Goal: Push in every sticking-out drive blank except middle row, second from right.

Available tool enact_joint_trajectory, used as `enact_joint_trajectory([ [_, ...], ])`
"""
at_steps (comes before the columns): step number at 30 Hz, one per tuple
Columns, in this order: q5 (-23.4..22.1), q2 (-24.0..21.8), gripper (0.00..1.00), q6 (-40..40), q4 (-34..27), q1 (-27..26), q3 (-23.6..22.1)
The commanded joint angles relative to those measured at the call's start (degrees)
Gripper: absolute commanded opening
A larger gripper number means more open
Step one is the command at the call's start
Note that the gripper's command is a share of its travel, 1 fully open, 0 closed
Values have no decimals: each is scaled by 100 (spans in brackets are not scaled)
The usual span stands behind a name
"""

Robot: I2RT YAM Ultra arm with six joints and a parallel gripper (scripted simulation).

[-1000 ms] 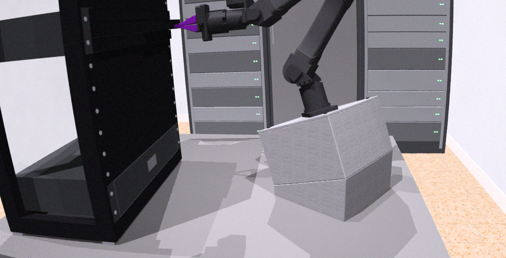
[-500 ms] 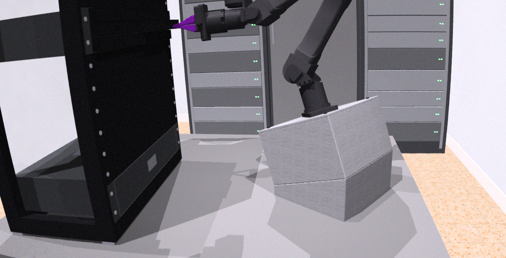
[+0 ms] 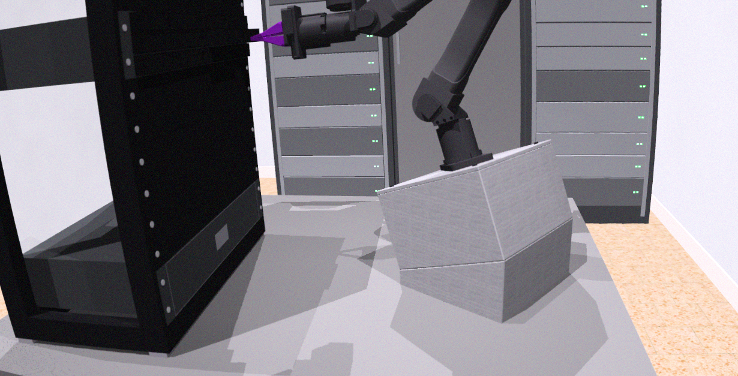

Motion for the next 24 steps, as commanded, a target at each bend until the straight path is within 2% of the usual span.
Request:
enact_joint_trajectory([
  [1,167,225,0,-78,226,79,462],
  [24,181,265,0,-83,216,80,507],
])
